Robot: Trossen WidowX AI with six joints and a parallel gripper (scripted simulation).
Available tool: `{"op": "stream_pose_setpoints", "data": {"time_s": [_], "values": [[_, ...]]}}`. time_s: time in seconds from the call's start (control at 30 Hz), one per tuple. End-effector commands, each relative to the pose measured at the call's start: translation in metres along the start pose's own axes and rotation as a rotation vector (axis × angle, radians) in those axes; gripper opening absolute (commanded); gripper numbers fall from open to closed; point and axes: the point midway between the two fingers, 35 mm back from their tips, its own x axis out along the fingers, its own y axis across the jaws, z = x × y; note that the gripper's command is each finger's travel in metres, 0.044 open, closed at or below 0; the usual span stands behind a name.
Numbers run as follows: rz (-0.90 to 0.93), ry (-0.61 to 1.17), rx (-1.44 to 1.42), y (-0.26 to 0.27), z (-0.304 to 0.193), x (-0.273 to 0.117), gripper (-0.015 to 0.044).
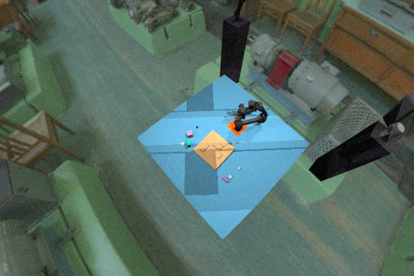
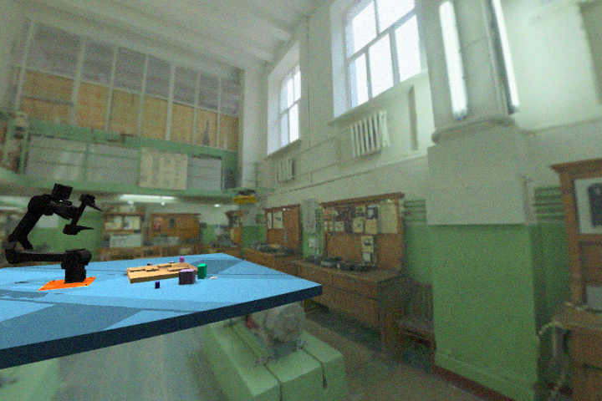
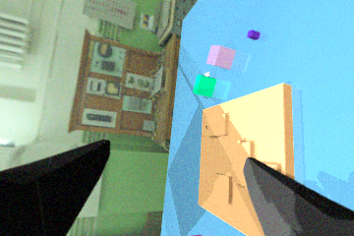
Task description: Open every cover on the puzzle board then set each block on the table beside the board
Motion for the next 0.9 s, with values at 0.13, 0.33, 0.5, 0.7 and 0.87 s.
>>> {"op": "stream_pose_setpoints", "data": {"time_s": [0.13, 0.33, 0.5, 0.7, 0.87], "values": [[-0.047, 0.032, -0.062, 0.006, 0.001, 0.009, 0.0269], [-0.126, 0.094, -0.17, 0.015, 0.0, 0.027, 0.0111], [-0.191, 0.162, -0.248, 0.021, -0.004, 0.044, 0.0], [-0.271, 0.244, -0.335, 0.026, -0.011, 0.066, 0.0], [-0.344, 0.308, -0.392, 0.026, -0.019, 0.084, 0.0]]}}
